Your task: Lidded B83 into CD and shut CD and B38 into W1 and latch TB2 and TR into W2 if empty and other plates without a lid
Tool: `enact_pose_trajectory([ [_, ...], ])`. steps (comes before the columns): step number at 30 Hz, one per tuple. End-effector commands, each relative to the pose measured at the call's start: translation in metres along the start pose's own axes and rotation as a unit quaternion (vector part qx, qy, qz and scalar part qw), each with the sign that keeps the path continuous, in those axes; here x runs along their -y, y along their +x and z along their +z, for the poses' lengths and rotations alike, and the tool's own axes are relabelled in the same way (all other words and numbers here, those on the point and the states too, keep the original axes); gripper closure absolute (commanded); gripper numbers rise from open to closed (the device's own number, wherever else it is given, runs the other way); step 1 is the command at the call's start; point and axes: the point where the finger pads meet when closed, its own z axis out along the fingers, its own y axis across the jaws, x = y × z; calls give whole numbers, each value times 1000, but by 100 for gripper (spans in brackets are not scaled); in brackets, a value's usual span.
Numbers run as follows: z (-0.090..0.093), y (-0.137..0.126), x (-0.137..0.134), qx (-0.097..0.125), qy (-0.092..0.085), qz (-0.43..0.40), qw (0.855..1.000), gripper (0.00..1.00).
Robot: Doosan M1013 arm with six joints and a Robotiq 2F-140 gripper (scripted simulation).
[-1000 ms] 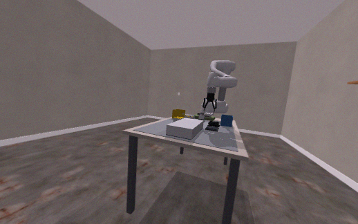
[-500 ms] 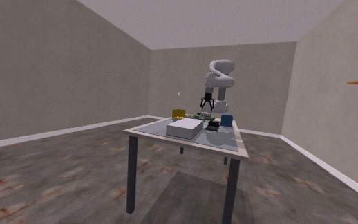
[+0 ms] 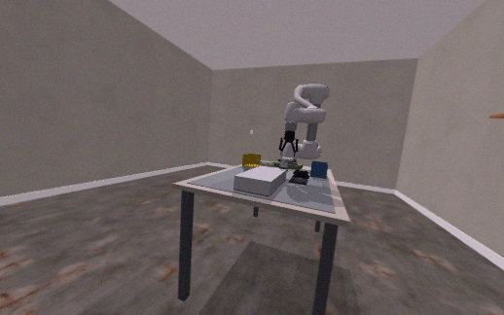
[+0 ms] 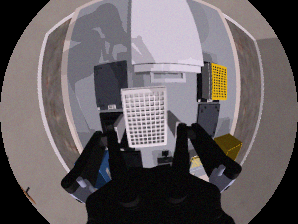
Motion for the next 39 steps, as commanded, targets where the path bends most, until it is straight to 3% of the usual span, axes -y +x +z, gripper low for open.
enact_pose_trajectory([
  [1, 0, -6, -8, 0, 0, 0, 1000, 100],
  [39, 0, -57, -83, 0, 0, 0, 1000, 100],
])
